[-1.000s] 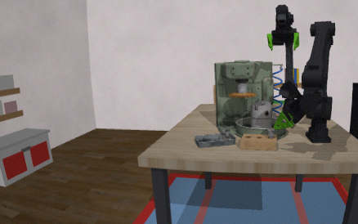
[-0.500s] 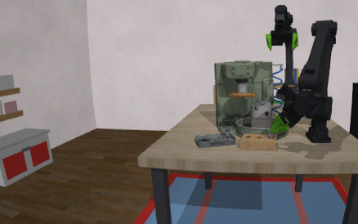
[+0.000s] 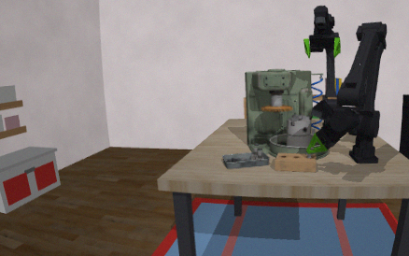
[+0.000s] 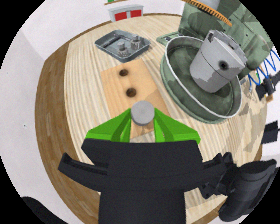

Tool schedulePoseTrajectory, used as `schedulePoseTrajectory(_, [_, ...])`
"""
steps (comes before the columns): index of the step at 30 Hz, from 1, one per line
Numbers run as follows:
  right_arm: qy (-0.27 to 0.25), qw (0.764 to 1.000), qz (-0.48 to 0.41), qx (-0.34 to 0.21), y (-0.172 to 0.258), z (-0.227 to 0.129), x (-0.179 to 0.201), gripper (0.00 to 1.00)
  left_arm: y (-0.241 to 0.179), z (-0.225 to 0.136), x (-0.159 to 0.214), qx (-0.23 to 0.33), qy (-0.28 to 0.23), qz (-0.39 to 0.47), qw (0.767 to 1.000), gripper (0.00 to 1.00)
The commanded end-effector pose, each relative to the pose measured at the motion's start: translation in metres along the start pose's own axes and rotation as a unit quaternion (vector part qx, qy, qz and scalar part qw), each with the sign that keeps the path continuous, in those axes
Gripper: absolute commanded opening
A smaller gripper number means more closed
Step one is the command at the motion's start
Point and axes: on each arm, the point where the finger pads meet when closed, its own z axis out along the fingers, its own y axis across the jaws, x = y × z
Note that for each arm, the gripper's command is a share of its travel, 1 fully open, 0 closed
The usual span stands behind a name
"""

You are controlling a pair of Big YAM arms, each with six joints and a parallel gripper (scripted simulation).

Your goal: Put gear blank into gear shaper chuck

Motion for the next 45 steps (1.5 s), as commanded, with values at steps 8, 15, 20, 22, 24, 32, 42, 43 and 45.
schedulePoseTrajectory(8, [-0.035, 0.999, 0.003, 0.001, -0.001, -0.009, -0.036, 1.0, 0.017, -0.019, -0.024, -0.02, -0.004, 0.011, 1.0, 0.23])
schedulePoseTrajectory(15, [-0.034, 0.999, 0.003, 0.001, -0.001, -0.011, -0.032, 1.0, 0.016, -0.045, -0.055, -0.021, -0.004, 0.011, 1.0, 0.23])
schedulePoseTrajectory(20, [-0.04, 0.999, 0.008, 0.007, -0.011, -0.029, -0.014, 1.0, -0.002, -0.04, -0.055, -0.009, -0.004, -0.023, 1.0, 0.23])
schedulePoseTrajectory(22, [-0.054, 0.998, 0.01, 0.01, -0.015, -0.045, -0.009, 1.0, -0.01, -0.043, -0.061, -0.011, -0.005, -0.04, 0.999, 0.23])
schedulePoseTrajectory(24, [-0.075, 0.997, 0.013, 0.015, -0.02, -0.067, 0.001, 1.0, -0.021, -0.048, -0.07, -0.015, -0.006, -0.061, 0.998, 0.23])
schedulePoseTrajectory(32, [-0.18, 0.983, 0.025, 0.039, -0.039, -0.167, 0.079, 1.0, -0.083, -0.078, -0.127, -0.041, -0.024, -0.1, 0.994, 0.23])
schedulePoseTrajectory(42, [-0.25, 0.966, 0.035, 0.056, -0.045, -0.207, 0.149, 1.0, -0.119, -0.093, -0.154, -0.052, -0.041, -0.099, 0.993, 0.23])
schedulePoseTrajectory(43, [-0.255, 0.964, 0.035, 0.058, -0.046, -0.21, 0.155, 1.0, -0.122, -0.093, -0.156, -0.051, -0.042, -0.101, 0.993, 0.23])
schedulePoseTrajectory(45, [-0.264, 0.962, 0.035, 0.06, -0.046, -0.213, 0.164, 1.0, -0.126, -0.09, -0.156, -0.047, -0.04, -0.102, 0.993, 0.23])
